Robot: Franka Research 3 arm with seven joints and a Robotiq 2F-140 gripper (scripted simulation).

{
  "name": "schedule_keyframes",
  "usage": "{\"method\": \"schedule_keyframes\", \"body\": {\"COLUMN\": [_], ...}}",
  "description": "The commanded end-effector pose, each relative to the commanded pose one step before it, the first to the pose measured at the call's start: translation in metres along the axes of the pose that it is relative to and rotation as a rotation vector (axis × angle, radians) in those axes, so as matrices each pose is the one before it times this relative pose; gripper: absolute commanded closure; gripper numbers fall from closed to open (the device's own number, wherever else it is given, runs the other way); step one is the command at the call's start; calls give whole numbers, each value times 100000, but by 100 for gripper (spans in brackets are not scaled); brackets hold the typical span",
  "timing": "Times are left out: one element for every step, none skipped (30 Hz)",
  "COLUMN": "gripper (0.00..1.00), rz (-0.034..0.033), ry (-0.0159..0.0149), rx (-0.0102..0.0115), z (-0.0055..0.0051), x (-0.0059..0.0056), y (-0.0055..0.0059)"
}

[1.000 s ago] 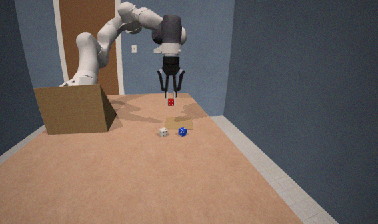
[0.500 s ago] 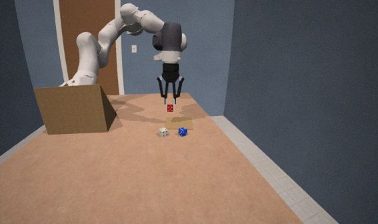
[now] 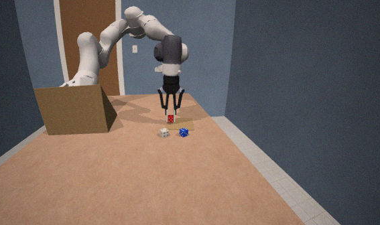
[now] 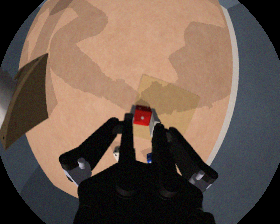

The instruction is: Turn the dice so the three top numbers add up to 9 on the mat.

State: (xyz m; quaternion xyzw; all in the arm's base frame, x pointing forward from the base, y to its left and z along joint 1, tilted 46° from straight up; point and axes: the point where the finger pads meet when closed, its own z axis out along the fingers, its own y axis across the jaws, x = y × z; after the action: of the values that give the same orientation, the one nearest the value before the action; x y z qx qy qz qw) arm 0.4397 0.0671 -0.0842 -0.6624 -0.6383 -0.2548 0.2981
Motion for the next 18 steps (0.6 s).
{"method": "schedule_keyframes", "body": {"gripper": [84,84,84,84,84,84,84,84,84,84,84,84,84,84,84,84,84,84], "rz": [-1963,0,0,0,0,0,0,0,0,0,0,0,0,0,0,0,0,0], "ry": [-951,0,0,0,0,0,0,0,0,0,0,0,0,0,0,0,0,0], "rx": [-1217,0,0,0,0,0,0,0,0,0,0,0,0,0,0,0,0,0], "z": [623,86,55,30,12,2,0,0,0,0,0,0,0,0,0,0,0,0], "x": [-234,0,0,0,0,0,0,0,0,0,0,0,0,0,0,0,0,0], "y": [449,0,0,0,0,0,0,0,0,0,0,0,0,0,0,0,0,0]}}
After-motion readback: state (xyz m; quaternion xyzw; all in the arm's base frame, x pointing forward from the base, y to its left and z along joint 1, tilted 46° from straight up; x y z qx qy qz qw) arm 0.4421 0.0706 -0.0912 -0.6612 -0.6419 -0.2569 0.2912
